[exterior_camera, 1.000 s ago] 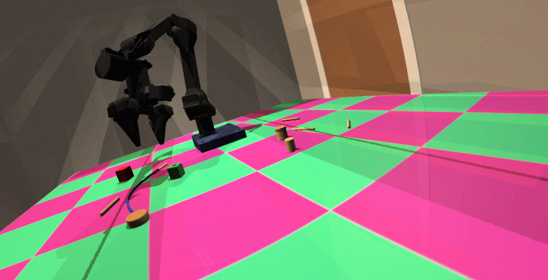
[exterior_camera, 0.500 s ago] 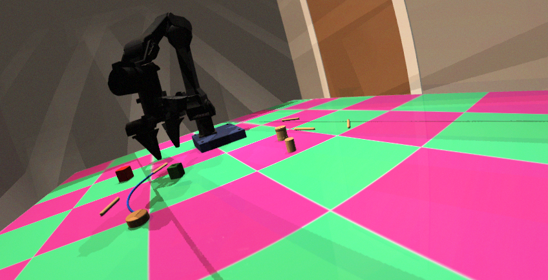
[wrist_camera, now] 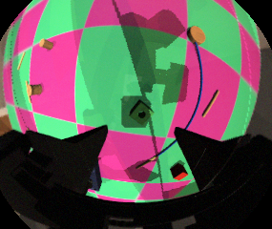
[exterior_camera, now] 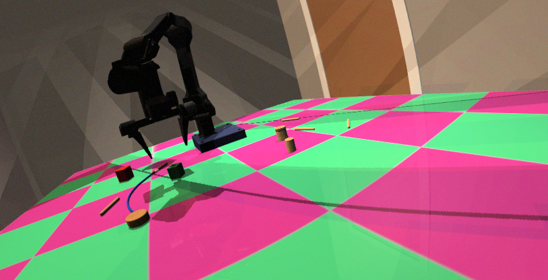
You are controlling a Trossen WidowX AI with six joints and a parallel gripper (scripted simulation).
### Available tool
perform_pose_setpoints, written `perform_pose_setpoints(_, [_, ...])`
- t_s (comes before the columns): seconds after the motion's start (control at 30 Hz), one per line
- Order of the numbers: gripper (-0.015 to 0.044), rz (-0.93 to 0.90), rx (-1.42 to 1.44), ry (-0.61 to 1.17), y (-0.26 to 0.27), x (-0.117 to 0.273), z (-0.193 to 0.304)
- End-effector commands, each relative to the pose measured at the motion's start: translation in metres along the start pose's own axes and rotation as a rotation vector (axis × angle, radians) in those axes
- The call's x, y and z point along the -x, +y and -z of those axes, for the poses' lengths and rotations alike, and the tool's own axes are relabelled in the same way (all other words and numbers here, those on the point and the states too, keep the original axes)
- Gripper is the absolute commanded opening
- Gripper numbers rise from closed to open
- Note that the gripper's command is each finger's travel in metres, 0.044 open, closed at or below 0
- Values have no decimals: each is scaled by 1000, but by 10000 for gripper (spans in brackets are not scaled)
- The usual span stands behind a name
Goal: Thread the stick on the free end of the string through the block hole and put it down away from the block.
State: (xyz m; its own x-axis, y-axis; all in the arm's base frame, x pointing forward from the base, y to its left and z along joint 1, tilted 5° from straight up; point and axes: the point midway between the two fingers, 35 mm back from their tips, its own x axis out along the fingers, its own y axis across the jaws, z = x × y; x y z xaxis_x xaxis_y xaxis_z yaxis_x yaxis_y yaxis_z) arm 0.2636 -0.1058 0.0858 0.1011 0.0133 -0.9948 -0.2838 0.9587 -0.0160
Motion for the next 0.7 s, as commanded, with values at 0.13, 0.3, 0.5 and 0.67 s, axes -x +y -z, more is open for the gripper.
perform_pose_setpoints(0.13, [440, 5, -1071, -7, -2, 9, -6])
perform_pose_setpoints(0.3, [440, 4, -1362, -8, -2, 10, -7])
perform_pose_setpoints(0.5, [440, 3, -1711, -8, -2, 12, -8])
perform_pose_setpoints(0.67, [440, 2, -2003, -9, -2, 13, -9])
